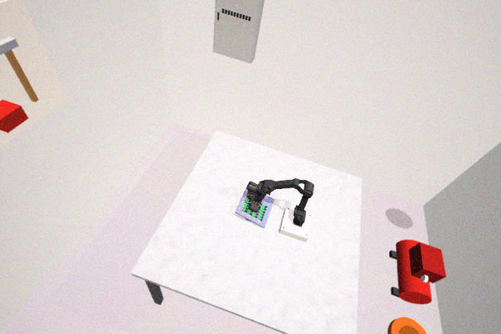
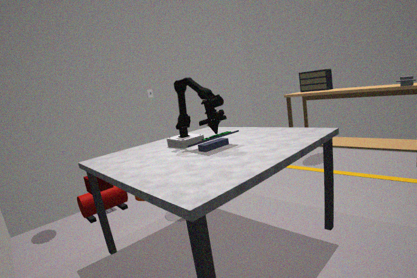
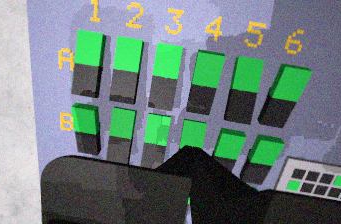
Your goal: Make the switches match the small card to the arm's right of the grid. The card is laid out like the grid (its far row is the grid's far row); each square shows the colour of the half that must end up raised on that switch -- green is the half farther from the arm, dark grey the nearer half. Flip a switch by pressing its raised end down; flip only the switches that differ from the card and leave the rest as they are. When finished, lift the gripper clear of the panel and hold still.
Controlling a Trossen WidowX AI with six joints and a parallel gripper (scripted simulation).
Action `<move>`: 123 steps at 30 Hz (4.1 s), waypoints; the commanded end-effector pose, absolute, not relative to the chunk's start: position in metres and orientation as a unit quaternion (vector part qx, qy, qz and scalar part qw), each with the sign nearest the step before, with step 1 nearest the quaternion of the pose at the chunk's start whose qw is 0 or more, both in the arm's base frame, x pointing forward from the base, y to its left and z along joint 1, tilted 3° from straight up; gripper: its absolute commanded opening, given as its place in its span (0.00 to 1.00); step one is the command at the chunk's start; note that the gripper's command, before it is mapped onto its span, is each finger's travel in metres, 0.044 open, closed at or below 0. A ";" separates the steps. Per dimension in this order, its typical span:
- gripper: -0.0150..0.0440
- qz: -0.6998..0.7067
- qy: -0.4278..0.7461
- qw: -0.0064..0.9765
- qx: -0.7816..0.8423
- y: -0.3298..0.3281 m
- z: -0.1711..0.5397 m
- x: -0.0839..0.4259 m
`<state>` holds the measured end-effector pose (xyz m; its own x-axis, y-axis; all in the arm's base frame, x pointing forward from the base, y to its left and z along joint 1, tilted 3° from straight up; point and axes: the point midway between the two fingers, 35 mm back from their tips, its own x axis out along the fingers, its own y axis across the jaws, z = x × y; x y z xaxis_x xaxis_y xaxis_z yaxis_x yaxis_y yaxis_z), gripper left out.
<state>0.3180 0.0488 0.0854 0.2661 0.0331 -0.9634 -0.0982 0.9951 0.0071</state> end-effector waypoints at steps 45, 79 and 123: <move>0.25 0.039 0.595 0.802 -0.026 0.027 0.082 0.326; 0.25 0.039 0.595 0.802 -0.026 0.028 0.081 0.326; 0.25 0.039 0.595 0.802 -0.026 0.028 0.076 0.328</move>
